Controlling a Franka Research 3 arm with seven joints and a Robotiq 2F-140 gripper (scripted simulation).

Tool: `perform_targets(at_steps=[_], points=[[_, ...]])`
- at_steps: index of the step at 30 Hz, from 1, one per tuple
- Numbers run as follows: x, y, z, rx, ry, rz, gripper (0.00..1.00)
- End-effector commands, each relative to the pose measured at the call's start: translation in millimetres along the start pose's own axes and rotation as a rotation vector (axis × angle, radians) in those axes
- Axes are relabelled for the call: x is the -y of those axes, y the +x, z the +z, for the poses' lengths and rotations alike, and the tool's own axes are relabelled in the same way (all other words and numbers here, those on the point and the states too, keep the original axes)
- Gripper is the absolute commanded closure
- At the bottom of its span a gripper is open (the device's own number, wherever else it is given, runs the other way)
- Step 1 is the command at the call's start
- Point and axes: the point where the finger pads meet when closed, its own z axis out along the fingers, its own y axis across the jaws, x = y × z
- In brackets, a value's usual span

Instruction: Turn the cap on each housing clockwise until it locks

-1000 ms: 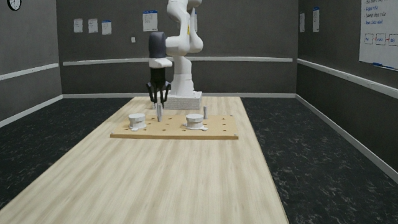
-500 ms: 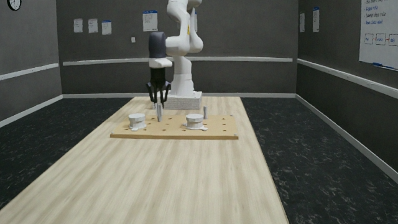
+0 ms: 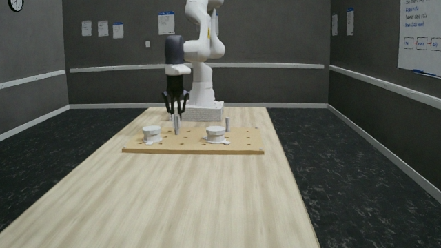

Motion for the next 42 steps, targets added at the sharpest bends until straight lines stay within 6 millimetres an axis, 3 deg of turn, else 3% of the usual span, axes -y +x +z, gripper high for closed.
perform_targets(at_steps=[1, 28, 42], points=[[-1.1, 0.9, -0.5, -0.002, -0.001, -0.003, 0.9], [-1.1, 0.9, -22.8, -0.002, -0.001, -0.003, 0.9], [-1.1, 0.8, -50.8, -0.002, -0.001, -0.003, 0.9]])
